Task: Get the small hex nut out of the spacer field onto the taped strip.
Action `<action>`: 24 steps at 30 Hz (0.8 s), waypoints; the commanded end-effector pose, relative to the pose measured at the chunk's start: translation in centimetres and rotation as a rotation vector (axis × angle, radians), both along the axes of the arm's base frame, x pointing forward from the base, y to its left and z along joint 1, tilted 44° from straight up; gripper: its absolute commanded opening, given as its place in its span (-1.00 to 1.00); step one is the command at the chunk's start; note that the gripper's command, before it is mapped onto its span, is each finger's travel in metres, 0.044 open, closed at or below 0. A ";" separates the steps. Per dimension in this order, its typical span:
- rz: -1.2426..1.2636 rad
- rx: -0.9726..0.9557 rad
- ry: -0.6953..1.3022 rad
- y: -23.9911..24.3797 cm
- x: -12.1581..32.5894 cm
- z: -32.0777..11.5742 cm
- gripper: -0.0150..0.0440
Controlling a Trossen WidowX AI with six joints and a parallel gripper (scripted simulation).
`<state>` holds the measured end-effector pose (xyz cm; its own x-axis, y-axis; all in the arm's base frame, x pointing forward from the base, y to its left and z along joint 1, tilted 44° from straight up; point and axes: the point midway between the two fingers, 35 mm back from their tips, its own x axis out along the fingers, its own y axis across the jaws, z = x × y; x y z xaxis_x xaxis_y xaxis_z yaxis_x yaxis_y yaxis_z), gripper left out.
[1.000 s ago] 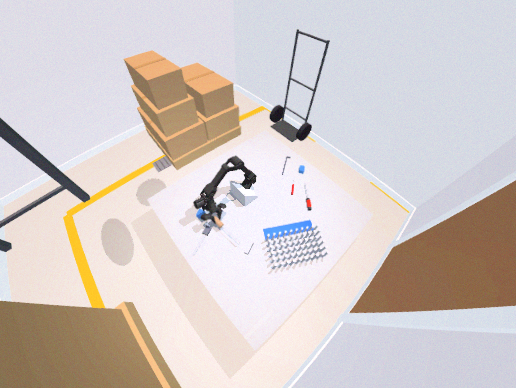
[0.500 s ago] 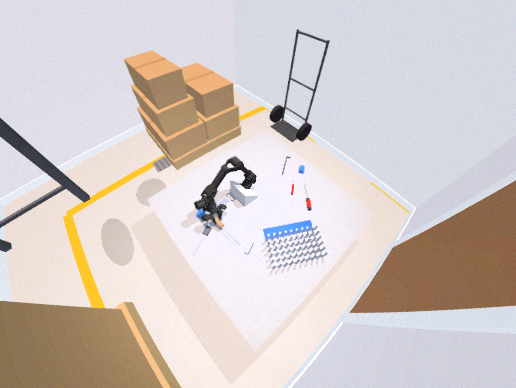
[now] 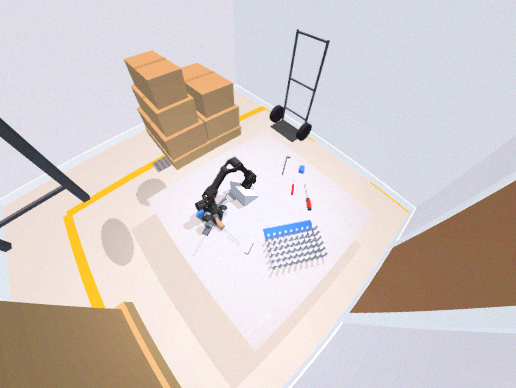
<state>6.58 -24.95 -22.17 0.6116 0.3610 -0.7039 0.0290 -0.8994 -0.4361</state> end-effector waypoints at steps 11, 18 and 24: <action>-0.007 0.004 -0.006 1.2 0.2 -0.7 -0.49; 0.000 0.000 0.000 1.1 0.1 -0.7 -0.05; 0.000 0.000 0.000 1.1 0.1 -0.7 0.49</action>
<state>6.68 -23.80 -22.90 0.6114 0.3624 -0.7034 0.0289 -0.8986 -0.4378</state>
